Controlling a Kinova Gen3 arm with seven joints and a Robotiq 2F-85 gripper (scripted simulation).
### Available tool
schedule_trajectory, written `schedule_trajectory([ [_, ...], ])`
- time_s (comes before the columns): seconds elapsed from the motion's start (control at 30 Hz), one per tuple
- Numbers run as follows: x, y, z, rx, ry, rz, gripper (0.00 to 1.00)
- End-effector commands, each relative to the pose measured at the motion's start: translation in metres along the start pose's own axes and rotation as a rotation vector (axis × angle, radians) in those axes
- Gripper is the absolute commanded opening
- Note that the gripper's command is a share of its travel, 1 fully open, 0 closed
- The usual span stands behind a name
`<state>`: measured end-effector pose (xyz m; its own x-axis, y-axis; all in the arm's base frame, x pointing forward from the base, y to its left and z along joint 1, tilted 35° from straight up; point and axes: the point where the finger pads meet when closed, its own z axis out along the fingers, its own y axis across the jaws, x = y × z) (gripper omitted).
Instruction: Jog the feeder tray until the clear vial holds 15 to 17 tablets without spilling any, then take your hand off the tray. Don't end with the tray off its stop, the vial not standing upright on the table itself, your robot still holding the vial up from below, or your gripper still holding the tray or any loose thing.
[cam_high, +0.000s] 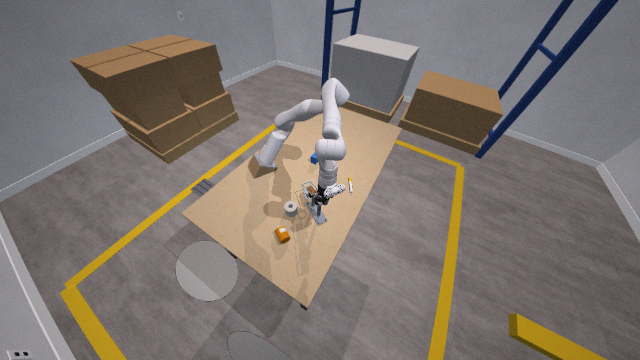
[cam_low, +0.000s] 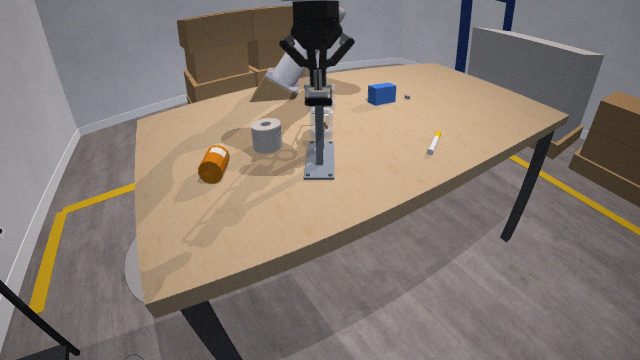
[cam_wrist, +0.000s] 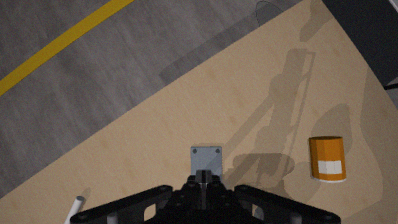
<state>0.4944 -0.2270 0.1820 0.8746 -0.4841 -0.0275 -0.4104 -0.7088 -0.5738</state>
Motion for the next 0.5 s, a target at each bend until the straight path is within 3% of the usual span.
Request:
schedule_trajectory([
  [0.0,-0.011,0.001,0.003,-0.002,-0.019,-0.001,0.00],
  [0.47,0.024,0.000,-0.010,-0.005,-0.016,-0.007,0.00],
])
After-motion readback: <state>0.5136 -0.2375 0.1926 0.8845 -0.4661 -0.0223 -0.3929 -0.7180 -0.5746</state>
